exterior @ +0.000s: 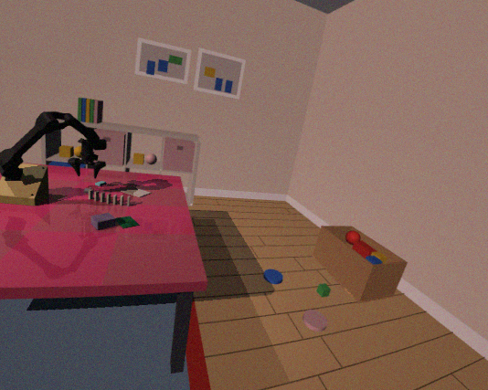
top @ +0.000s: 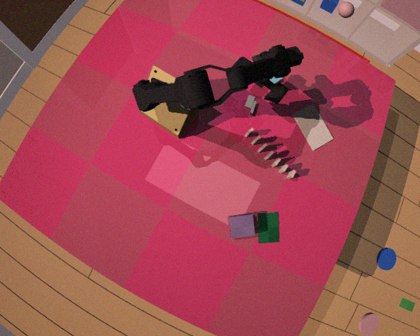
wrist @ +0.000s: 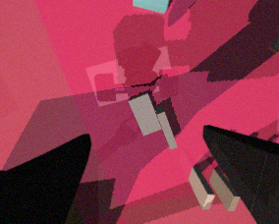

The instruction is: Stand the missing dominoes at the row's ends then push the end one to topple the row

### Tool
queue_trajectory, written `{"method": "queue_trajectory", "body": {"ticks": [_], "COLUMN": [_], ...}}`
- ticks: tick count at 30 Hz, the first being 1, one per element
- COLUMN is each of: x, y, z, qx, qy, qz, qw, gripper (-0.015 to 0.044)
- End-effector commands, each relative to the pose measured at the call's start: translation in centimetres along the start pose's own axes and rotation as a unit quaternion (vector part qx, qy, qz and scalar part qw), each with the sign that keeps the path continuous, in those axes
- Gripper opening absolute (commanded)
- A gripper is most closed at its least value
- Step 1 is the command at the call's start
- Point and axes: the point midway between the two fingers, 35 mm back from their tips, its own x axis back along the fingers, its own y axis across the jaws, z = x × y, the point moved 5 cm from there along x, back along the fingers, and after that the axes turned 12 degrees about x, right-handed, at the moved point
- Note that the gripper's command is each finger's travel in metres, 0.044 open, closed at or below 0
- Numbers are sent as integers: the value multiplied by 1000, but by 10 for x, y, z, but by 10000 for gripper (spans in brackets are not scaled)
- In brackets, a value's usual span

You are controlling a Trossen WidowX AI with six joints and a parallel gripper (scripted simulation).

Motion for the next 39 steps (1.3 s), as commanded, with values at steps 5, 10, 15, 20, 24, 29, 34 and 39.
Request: {"method": "queue_trajectory", "body": {"ticks": [5,10,15,20,24,29,34,39], "x": [1,1,-46,-65,-66,-74,-80,-80], "y": [0,0,-1,1,0,0,1,1], "z": [-7,-7,-7,-6,-7,-6,-6,-6], "qx": [161,161,161,161,161,161,160,160], "qy": [-3,-3,-3,-2,-2,-1,-1,-1], "qz": [-2,-2,-2,-2,-2,-2,-2,-2], "qw": [987,987,987,987,987,987,987,987], "gripper": [440,440,440,440,440,440,440,414]}}
